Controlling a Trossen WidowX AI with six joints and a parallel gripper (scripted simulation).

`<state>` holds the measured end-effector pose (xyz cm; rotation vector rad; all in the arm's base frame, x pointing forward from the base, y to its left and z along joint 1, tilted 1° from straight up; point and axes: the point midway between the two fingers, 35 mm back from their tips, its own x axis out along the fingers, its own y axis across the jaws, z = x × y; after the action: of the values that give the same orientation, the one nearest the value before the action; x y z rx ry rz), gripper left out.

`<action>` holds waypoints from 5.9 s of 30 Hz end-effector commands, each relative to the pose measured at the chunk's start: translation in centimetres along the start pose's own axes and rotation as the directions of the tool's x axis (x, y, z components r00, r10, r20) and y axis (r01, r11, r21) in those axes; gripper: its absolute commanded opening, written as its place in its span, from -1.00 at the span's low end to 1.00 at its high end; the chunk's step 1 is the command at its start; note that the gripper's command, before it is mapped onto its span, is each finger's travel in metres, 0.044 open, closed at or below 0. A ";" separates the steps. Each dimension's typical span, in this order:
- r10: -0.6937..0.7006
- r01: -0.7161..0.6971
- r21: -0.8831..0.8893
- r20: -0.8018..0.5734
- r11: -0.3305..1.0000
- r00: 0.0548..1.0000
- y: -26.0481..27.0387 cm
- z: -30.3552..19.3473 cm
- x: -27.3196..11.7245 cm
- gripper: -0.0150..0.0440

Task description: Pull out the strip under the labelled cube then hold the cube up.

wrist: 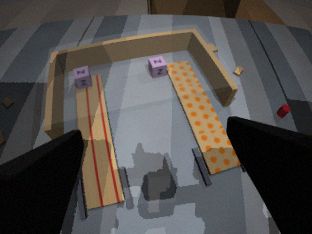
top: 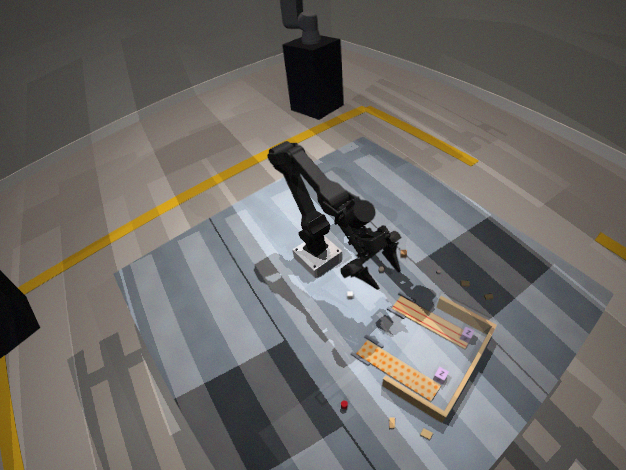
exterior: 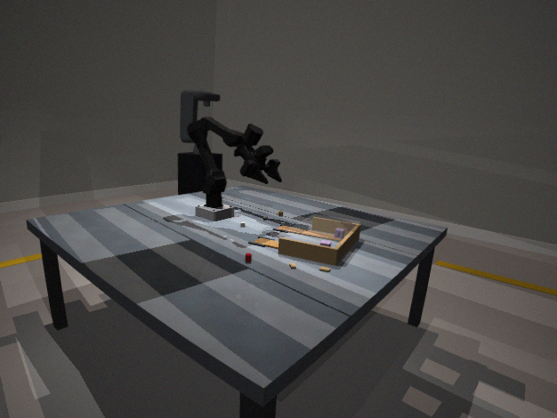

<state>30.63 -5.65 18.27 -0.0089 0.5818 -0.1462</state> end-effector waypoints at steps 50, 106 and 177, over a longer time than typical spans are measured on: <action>0.039 -0.172 -0.077 -0.811 0.982 0.584 7.4 -7.2 10.2 -0.49; 0.039 -0.172 -0.077 -0.811 0.982 0.584 7.8 -11.5 13.2 -0.49; 0.038 -0.172 -0.077 -0.812 0.982 0.582 7.3 -13.3 11.7 -0.49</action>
<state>35.18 0.41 0.96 -0.0530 1.5084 0.0188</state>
